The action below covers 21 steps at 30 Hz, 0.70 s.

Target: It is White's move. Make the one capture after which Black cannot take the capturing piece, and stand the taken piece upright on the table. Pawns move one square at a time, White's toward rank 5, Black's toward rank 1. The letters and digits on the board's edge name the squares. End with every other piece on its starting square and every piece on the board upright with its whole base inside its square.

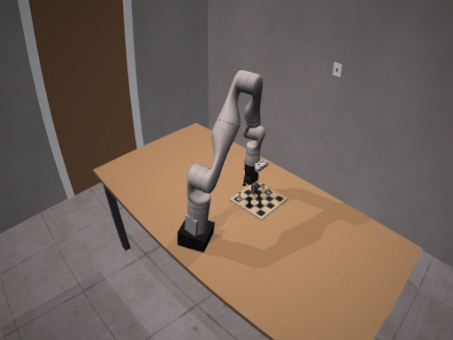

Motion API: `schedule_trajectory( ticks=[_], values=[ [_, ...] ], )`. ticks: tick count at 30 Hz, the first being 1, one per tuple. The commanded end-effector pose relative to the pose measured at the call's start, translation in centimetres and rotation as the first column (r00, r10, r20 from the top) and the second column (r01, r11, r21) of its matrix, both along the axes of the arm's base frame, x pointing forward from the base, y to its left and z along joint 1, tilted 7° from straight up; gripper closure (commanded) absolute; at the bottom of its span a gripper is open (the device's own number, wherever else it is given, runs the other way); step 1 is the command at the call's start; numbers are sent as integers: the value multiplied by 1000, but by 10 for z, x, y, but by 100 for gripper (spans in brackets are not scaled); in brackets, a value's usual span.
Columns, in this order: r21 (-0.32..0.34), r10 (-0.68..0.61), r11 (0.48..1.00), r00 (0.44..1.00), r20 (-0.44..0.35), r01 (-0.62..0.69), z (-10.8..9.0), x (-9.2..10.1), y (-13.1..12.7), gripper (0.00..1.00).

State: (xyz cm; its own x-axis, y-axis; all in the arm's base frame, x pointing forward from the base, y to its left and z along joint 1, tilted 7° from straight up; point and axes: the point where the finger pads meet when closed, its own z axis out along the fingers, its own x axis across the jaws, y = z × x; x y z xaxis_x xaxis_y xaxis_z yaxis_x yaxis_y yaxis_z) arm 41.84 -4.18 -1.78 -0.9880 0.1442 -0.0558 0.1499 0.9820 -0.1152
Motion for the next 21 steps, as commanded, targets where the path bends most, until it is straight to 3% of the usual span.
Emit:
schedule_trajectory(
  ticks=[1,4,5,7,8,10,11,15,16,18,19,21],
  values=[
    [0,0,1000,1000,2,0,1,1,0,100],
    [0,0,1000,1000,2,0,1,1,0,100],
    [0,0,1000,1000,2,0,1,1,0,84],
    [0,0,1000,1000,2,0,1,1,0,84],
    [0,0,1000,1000,2,0,1,1,0,68],
    [0,0,1000,1000,2,0,1,1,0,68],
    [0,0,1000,1000,2,0,1,1,0,52],
    [0,0,1000,1000,2,0,1,1,0,52],
    [0,0,1000,1000,2,0,1,1,0,37],
    [0,0,1000,1000,2,0,1,1,0,37],
    [0,0,1000,1000,2,0,1,1,0,21],
    [0,0,1000,1000,2,0,1,1,0,21]
  ],
)
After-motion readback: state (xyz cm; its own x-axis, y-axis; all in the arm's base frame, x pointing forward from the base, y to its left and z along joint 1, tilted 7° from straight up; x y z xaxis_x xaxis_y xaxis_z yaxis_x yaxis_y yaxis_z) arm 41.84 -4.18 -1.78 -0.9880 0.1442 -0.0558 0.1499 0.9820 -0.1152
